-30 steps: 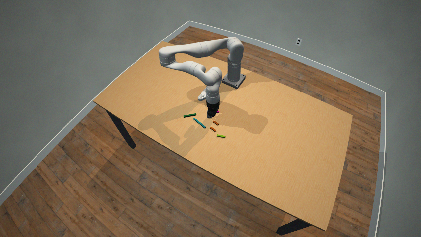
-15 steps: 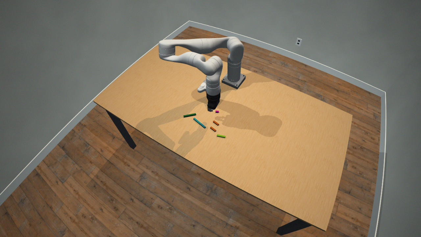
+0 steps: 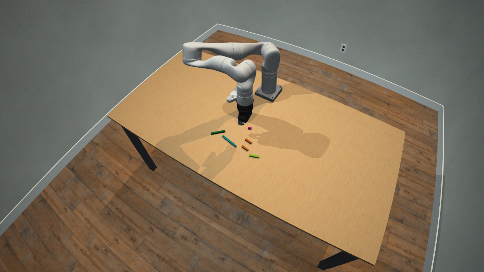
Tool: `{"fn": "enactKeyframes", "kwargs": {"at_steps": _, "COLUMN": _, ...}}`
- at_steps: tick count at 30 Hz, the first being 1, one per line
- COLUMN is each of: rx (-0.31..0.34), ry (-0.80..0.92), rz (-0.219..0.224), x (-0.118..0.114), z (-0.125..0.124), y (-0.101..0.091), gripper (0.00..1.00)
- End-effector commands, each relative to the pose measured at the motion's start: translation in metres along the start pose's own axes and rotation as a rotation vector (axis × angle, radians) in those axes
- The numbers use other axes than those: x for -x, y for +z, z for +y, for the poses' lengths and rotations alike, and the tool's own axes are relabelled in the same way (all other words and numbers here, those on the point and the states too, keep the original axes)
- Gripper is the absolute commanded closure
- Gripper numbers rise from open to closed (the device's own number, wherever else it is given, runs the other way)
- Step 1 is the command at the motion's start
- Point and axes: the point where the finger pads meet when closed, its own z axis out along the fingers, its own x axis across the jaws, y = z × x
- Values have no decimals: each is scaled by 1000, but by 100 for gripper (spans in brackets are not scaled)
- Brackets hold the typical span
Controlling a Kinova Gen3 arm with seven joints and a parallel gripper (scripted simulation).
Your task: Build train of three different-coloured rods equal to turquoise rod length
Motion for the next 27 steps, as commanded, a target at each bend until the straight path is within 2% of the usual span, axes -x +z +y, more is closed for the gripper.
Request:
{"fn": "enactKeyframes", "kwargs": {"at_steps": 1, "rx": -4, "ry": -2, "rz": 2, "x": 0, "z": -2, "y": -3, "gripper": 76}}
{"fn": "enactKeyframes", "kwargs": {"at_steps": 6, "rx": -3, "ry": -26, "rz": 2, "x": -3, "z": -2, "y": -3, "gripper": 76}}
{"fn": "enactKeyframes", "kwargs": {"at_steps": 15, "rx": -5, "ry": -340, "rz": 3, "x": -44, "z": 2, "y": -2, "gripper": 76}}
{"fn": "enactKeyframes", "kwargs": {"at_steps": 27, "rx": -5, "ry": -348, "rz": 3, "x": -45, "z": 2, "y": -2, "gripper": 76}}
